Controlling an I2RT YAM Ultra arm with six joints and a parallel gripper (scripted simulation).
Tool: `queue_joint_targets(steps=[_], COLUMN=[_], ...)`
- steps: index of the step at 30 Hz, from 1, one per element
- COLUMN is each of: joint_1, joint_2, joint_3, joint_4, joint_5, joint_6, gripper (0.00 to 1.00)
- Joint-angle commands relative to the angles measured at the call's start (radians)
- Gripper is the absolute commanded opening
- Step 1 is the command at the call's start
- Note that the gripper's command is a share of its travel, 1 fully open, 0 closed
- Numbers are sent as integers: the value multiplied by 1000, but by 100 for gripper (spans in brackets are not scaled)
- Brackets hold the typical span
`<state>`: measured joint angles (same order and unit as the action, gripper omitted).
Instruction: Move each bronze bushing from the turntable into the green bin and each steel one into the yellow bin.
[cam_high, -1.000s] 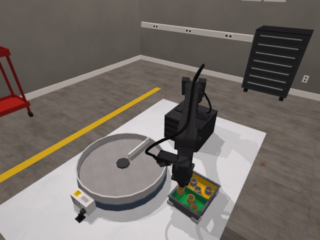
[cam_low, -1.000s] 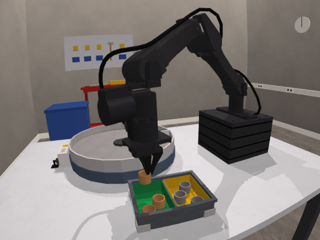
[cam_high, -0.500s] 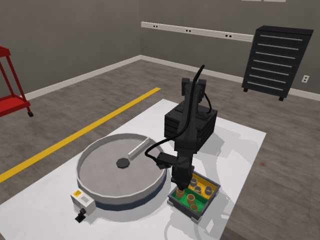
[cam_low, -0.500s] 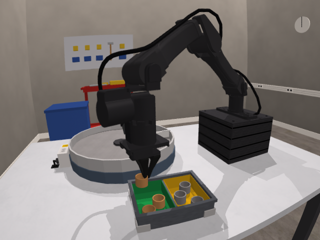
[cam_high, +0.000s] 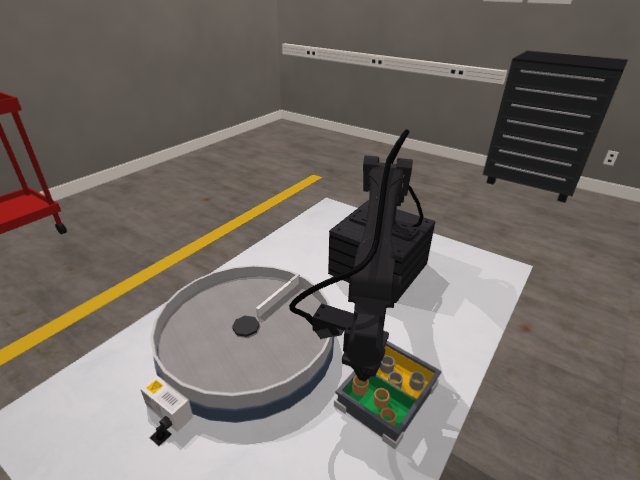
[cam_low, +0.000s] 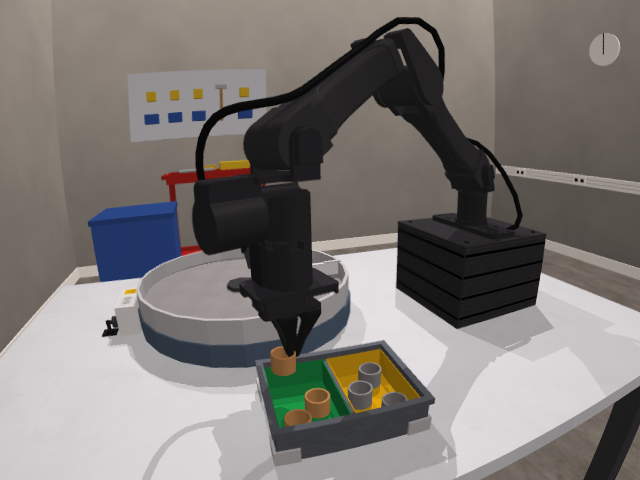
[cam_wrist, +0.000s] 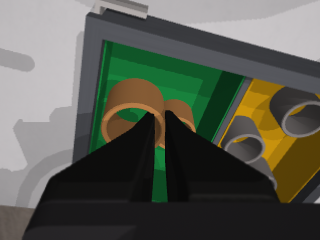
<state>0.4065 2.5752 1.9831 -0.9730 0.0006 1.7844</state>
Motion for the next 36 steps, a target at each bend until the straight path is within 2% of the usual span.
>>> queue_joint_targets(steps=[1,15,27,30,31,33,36], joint_1=[8,8,8,8,8,8,8], joint_2=[-33,-31,26,26,1,38,49], joint_3=[12,4,-34,-32,2,-3,-35], joint_4=[-15,-3,51,56,63,73,86], joint_5=[4,4,5,4,4,4,5], joint_6=[7,7,7,7,7,7,6], gripper=[0,0,0,0,0,0,0])
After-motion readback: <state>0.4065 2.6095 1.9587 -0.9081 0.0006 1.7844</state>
